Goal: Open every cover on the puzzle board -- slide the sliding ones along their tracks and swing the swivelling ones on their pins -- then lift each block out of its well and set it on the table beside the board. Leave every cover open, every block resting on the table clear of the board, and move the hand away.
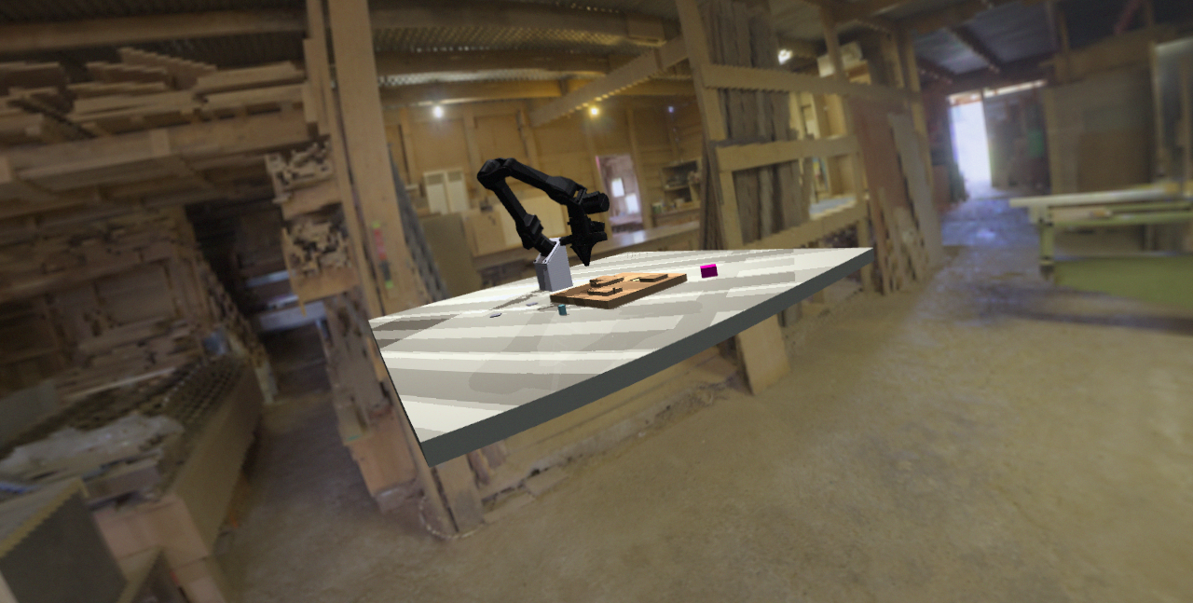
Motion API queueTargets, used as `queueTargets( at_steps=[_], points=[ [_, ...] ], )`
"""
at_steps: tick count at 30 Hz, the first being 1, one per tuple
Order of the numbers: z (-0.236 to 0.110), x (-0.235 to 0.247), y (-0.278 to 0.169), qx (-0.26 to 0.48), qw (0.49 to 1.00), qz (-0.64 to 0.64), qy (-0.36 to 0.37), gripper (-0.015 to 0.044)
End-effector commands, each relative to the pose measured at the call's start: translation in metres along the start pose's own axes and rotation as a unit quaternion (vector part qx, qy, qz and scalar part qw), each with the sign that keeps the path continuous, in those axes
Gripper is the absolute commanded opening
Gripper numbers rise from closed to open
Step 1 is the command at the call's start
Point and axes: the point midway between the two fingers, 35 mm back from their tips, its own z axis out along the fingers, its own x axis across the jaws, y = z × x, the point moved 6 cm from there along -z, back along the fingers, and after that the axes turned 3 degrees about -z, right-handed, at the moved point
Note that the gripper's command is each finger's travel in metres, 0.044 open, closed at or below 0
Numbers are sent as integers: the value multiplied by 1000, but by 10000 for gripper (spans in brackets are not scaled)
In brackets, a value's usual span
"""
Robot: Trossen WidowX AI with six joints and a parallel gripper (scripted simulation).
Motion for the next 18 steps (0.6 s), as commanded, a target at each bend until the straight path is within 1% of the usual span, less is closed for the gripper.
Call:
queueTargets(
  at_steps=[1, 18],
  points=[
    [0, 2, 0, -1, 1000, -6, -1, 0],
    [2, 1, 0, -1, 1000, -6, -1, 0]
  ],
)
